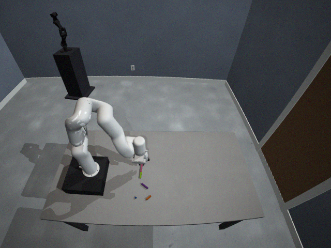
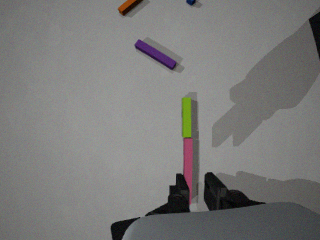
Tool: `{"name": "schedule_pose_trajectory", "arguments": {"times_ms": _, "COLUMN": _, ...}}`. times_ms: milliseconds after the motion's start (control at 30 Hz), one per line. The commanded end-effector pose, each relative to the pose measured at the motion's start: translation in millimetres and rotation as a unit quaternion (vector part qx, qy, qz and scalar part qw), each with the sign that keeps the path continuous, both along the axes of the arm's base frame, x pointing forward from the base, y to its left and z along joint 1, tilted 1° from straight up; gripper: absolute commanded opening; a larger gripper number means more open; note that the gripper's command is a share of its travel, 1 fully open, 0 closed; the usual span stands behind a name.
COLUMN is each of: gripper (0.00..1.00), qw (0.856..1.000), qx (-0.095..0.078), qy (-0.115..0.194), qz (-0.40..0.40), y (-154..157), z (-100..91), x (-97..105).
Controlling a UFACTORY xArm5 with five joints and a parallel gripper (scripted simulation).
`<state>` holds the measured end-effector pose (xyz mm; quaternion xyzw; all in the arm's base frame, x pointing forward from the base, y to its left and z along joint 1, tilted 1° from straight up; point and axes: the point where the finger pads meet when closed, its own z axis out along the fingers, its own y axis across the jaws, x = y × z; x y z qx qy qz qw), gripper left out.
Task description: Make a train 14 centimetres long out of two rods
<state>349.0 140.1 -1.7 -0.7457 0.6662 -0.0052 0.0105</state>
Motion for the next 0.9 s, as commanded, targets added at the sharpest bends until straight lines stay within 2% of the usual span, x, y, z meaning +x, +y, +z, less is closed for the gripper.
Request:
{"name": "schedule_pose_trajectory", "arguments": {"times_ms": 0, "gripper": 0.24, "qw": 1.000, "qx": 0.000, "qy": 0.000, "qz": 0.000, "y": -0.2, "z": 21.9, "x": -0.8}}
{"name": "schedule_pose_trajectory", "arguments": {"times_ms": 167, "gripper": 0.24, "qw": 1.000, "qx": 0.000, "qy": 0.000, "qz": 0.000, "y": -0.2, "z": 38.3, "x": -1.1}}
{"name": "schedule_pose_trajectory", "arguments": {"times_ms": 333, "gripper": 0.24, "qw": 1.000, "qx": 0.000, "qy": 0.000, "qz": 0.000, "y": -0.2, "z": 41.6, "x": -1.2}}
{"name": "schedule_pose_trajectory", "arguments": {"times_ms": 367, "gripper": 1.00, "qw": 1.000, "qx": 0.000, "qy": 0.000, "qz": 0.000, "y": -0.2, "z": 41.6, "x": -1.2}}
{"name": "schedule_pose_trajectory", "arguments": {"times_ms": 867, "gripper": 1.00, "qw": 1.000, "qx": 0.000, "qy": 0.000, "qz": 0.000, "y": -0.2, "z": 41.6, "x": -1.2}}
